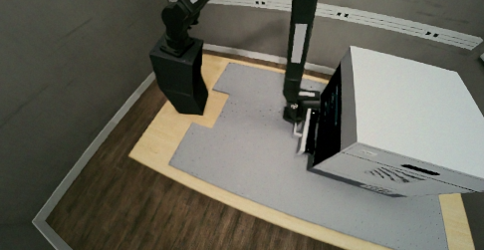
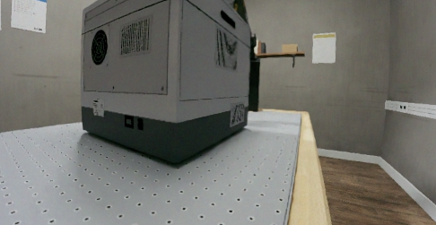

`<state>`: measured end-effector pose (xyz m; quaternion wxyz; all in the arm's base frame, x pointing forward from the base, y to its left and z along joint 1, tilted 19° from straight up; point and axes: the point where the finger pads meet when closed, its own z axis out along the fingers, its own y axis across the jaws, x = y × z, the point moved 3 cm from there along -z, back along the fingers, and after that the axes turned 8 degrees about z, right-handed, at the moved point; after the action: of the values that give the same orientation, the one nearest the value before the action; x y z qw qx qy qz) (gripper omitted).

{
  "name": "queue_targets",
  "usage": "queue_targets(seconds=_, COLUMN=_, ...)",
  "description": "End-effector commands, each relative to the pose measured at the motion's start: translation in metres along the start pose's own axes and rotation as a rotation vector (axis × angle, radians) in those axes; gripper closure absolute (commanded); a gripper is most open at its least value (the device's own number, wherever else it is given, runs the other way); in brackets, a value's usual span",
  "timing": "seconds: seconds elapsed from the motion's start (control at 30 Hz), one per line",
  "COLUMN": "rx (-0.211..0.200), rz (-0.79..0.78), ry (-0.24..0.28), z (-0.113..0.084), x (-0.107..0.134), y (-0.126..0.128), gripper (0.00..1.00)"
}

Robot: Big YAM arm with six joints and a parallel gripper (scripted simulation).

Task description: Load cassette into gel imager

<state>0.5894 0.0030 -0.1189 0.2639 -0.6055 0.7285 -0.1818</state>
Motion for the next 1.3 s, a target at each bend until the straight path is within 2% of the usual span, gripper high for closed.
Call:
queue_targets(seconds=0.0, rx=0.018, rz=0.005, ry=0.001, z=0.012, x=0.001, y=-0.016, gripper=0.93)
queue_targets(seconds=0.13, rx=0.02, rz=0.005, ry=0.001, z=0.012, x=0.001, y=-0.019, gripper=0.93)
queue_targets(seconds=0.17, rx=0.034, rz=0.004, ry=-0.003, z=0.013, x=-0.001, y=-0.024, gripper=0.93)
queue_targets(seconds=0.23, rx=0.017, rz=0.004, ry=0.001, z=0.014, x=0.0, y=-0.023, gripper=0.93)
queue_targets(seconds=0.7, rx=0.021, rz=0.002, ry=0.0, z=0.019, x=-0.002, y=-0.039, gripper=0.93)
queue_targets(seconds=0.73, rx=0.038, rz=0.0, ry=-0.004, z=0.019, x=-0.003, y=-0.044, gripper=0.93)
queue_targets(seconds=1.27, rx=0.033, rz=0.0, ry=-0.003, z=0.02, x=-0.004, y=-0.043, gripper=0.93)
